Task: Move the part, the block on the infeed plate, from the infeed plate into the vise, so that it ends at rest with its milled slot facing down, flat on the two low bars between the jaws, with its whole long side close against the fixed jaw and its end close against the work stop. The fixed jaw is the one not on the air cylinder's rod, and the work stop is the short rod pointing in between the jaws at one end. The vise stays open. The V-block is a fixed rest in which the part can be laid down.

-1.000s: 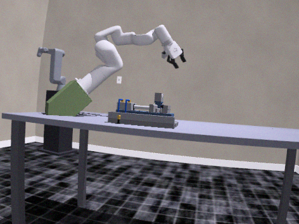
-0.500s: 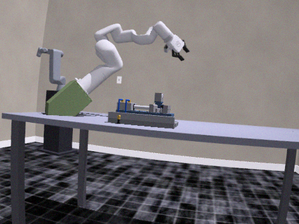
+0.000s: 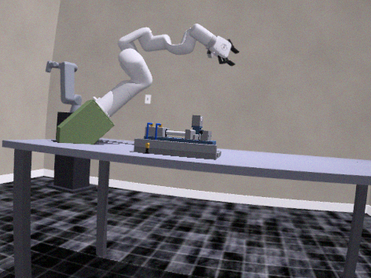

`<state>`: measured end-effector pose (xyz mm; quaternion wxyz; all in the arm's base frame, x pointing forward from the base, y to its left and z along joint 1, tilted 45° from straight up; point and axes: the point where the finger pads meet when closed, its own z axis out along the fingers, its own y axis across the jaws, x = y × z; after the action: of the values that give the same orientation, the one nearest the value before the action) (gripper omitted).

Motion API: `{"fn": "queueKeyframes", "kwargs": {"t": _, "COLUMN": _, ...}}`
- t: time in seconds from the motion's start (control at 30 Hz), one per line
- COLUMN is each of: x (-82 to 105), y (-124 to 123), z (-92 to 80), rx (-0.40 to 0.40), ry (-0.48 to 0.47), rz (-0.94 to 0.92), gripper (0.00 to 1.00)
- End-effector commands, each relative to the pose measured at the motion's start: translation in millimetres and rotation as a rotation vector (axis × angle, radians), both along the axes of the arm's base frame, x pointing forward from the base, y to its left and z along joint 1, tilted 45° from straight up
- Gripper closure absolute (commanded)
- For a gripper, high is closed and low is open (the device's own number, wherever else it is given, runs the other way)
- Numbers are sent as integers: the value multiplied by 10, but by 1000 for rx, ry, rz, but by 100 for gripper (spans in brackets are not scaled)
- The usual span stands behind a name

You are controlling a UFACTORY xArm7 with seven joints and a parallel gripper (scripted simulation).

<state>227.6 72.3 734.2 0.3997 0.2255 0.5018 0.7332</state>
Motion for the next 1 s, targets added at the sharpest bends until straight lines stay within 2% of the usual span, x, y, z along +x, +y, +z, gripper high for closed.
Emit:
{"fn": "queueKeyframes", "kwargs": {"t": 0.0, "x": 2, "y": -153, "z": 119, "rx": 68, "ry": -30, "rz": -7, "gripper": 11}}
{"fn": "queueKeyframes", "kwargs": {"t": 0.1, "x": 9, "y": -191, "z": 137, "rx": 84, "ry": -34, "rz": -10, "gripper": 11}}
{"fn": "queueKeyframes", "kwargs": {"t": 0.47, "x": 177, "y": -596, "z": 185, "rx": 263, "ry": -25, "rz": -41, "gripper": 11}}
{"fn": "queueKeyframes", "kwargs": {"t": 0.6, "x": 278, "y": -718, "z": 134, "rx": 322, "ry": 1, "rz": -55, "gripper": 11}}
{"fn": "queueKeyframes", "kwargs": {"t": 0.7, "x": 306, "y": -745, "z": 116, "rx": 335, "ry": 10, "rz": -58, "gripper": 11}}
{"fn": "queueKeyframes", "kwargs": {"t": 0.97, "x": 554, "y": -903, "z": -102, "rx": 431, "ry": 102, "rz": -86, "gripper": 11}}
